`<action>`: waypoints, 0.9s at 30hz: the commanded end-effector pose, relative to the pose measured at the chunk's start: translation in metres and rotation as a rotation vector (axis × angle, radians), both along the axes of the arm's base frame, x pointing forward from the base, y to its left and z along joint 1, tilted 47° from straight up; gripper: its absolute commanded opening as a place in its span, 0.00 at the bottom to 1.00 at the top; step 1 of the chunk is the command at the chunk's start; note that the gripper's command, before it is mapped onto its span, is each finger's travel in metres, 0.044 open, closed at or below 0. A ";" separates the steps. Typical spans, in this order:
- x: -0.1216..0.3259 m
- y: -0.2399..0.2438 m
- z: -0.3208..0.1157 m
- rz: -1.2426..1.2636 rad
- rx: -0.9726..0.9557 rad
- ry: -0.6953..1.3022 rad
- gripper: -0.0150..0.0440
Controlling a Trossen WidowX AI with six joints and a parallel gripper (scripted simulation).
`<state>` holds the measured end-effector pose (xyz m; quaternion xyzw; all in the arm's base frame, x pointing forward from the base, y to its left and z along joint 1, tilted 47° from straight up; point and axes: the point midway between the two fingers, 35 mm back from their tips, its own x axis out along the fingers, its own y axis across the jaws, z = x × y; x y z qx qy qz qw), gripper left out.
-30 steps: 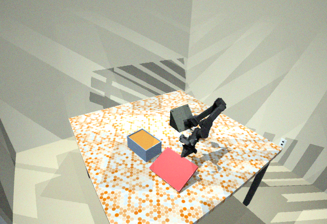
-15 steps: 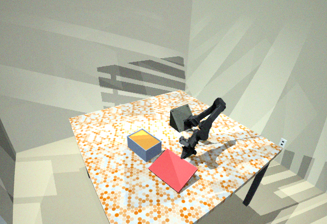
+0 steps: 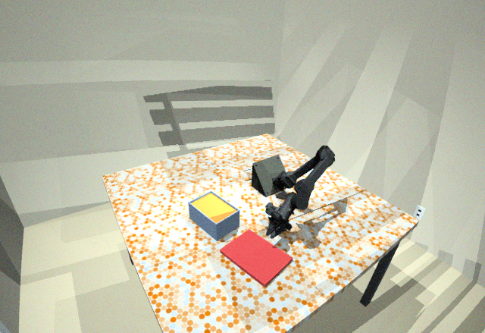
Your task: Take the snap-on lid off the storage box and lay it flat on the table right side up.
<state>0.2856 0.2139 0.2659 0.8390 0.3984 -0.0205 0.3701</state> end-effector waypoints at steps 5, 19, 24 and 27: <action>-0.011 -0.003 -0.002 0.001 0.004 -0.001 0.99; -0.037 -0.009 -0.006 0.001 0.004 0.001 1.00; -0.047 -0.012 -0.007 0.001 0.004 0.001 1.00; -0.053 -0.013 -0.008 0.001 0.004 0.002 1.00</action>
